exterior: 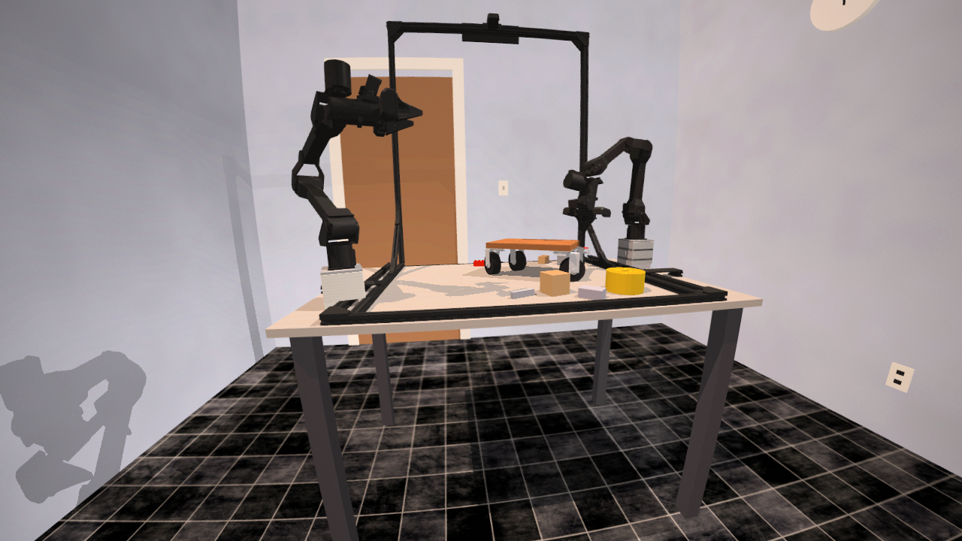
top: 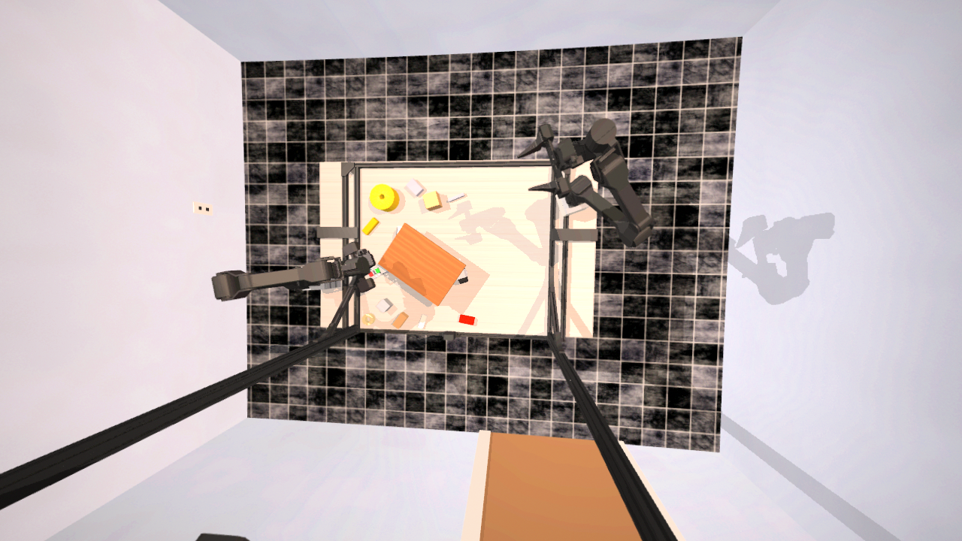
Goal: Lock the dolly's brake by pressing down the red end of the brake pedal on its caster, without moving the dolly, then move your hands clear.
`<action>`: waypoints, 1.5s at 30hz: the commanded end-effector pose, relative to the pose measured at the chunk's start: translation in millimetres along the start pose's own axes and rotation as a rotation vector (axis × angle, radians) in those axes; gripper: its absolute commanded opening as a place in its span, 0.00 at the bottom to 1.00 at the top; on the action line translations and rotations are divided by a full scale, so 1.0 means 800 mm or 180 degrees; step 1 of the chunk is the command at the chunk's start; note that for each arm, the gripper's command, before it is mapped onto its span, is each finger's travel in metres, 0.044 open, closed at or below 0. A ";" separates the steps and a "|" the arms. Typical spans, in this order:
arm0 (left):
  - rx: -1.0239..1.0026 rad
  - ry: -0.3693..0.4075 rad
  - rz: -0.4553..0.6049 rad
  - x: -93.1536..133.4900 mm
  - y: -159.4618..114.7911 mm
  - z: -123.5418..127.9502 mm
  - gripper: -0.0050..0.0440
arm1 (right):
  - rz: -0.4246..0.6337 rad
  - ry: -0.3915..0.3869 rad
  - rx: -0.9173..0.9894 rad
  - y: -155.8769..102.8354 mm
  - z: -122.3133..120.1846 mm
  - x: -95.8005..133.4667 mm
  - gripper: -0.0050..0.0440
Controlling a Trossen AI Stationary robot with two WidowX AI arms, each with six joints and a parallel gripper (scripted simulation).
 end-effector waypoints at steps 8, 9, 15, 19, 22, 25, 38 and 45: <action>0.0244 -0.0015 0.0597 -0.004 -0.045 -0.033 0.10 | 0.0000 0.0027 0.0055 0.004 0.028 0.020 1.00; 0.0244 -0.0015 0.0597 -0.004 -0.045 -0.033 0.10 | 0.0000 0.0027 0.0055 0.004 0.028 0.020 1.00; 0.0244 -0.0015 0.0597 -0.004 -0.045 -0.033 0.10 | 0.0000 0.0027 0.0055 0.004 0.028 0.020 1.00; 0.0244 -0.0015 0.0597 -0.004 -0.045 -0.033 0.10 | 0.0000 0.0027 0.0055 0.004 0.028 0.020 1.00; 0.0244 -0.0015 0.0597 -0.004 -0.045 -0.033 0.10 | 0.0000 0.0027 0.0055 0.004 0.028 0.020 1.00; 0.0244 -0.0015 0.0597 -0.004 -0.045 -0.033 0.10 | 0.0000 0.0027 0.0055 0.004 0.028 0.020 1.00; 0.0244 -0.0015 0.0597 -0.021 -0.048 -0.033 0.10 | 0.0000 0.0027 0.0055 0.004 0.028 0.020 1.00; 0.0244 -0.0015 0.0597 -0.034 -0.050 -0.034 0.10 | 0.0000 0.0027 0.0055 0.004 0.028 0.020 1.00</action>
Point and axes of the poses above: on each arm, the point midway between the two fingers, 35 mm back from their tips, its own x axis back along the fingers, its own z axis across the jaws, y = z × x, the point moved 2 cm from there along x, back along the fingers, and after that the axes turned 8 degrees about -x, right-handed, at the moved point
